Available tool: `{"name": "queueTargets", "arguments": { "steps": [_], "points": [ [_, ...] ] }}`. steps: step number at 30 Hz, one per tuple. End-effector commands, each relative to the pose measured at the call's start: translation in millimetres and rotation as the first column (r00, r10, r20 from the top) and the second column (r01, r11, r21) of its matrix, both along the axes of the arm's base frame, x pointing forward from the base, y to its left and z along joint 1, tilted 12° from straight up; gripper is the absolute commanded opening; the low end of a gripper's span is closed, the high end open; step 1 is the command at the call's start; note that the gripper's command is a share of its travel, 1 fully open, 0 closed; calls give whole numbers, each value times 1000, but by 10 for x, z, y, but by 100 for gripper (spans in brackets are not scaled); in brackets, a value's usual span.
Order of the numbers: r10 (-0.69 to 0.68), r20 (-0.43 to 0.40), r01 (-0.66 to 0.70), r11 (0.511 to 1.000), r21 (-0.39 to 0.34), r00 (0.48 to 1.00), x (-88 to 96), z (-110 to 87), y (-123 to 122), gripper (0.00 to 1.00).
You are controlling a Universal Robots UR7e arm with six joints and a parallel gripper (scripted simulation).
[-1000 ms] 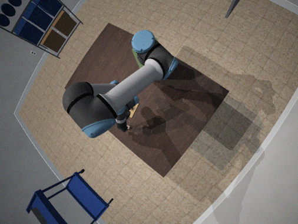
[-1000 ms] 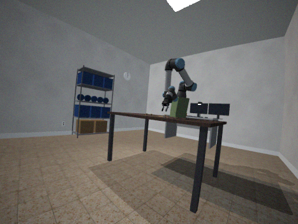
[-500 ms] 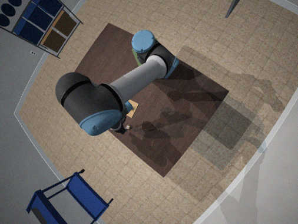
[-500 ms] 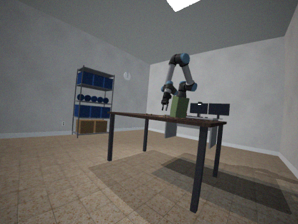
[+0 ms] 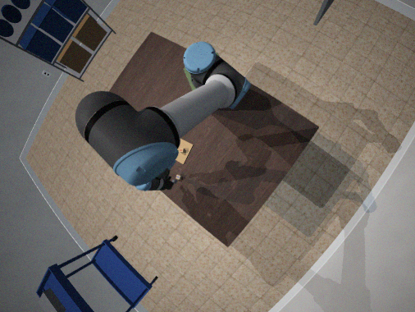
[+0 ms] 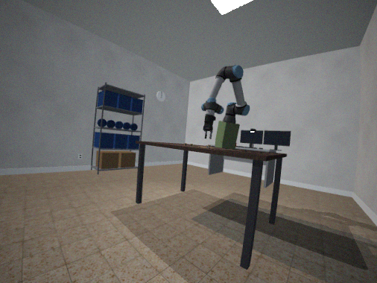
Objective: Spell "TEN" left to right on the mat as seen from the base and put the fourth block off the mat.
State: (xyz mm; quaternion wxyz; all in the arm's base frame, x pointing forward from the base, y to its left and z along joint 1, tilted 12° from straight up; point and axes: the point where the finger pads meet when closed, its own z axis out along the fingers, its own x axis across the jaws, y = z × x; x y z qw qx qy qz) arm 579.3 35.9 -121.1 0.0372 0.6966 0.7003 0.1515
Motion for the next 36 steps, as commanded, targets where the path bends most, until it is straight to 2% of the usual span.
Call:
{"name": "queueTargets", "arguments": {
  "steps": [1, 18, 19, 31, 36],
  "points": [
    [12, -74, -12, 1000, -2, 997, 1, 33, -5, 79],
    [21, -126, -21, 1000, -3, 992, -4, 62, -6, 79],
    [21, -126, -21, 1000, -3, 992, -4, 62, -6, 100],
    [22, -126, -22, 1000, -3, 992, -9, 61, -9, 100],
    [51, -121, -52, 999, -7, 991, -145, 10, -93, 100]
  ]
}}
